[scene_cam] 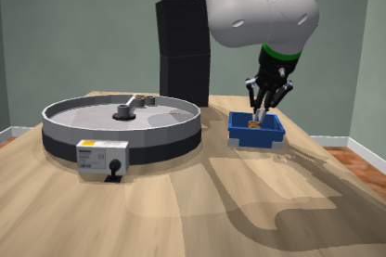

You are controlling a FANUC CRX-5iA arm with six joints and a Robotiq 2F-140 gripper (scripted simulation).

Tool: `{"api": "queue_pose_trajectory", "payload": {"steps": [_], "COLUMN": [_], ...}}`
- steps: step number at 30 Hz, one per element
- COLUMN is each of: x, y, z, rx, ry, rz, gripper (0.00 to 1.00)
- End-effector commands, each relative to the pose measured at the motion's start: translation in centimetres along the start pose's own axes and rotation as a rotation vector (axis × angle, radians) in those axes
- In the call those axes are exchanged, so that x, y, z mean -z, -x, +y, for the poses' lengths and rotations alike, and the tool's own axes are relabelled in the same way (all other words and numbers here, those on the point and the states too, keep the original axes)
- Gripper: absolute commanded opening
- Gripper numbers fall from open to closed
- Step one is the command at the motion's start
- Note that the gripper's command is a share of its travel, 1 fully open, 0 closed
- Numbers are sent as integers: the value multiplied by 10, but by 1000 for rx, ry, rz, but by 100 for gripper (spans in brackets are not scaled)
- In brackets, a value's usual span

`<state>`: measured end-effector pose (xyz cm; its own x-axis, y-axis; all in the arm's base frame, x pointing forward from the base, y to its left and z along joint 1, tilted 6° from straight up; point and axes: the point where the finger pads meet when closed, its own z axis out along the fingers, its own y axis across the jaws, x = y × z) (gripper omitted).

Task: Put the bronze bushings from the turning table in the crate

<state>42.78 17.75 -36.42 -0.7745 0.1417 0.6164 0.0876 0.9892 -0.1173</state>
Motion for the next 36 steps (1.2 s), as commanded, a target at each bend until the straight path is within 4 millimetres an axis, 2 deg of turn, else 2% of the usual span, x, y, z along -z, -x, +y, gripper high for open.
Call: {"api": "queue_pose_trajectory", "payload": {"steps": [1,30,36], "x": [0,1,9], "y": [0,0,-8], "z": [0,0,0], "rx": [0,0,0], "ry": [0,0,0], "rz": [0,0,0], "gripper": [7,7,7]}}
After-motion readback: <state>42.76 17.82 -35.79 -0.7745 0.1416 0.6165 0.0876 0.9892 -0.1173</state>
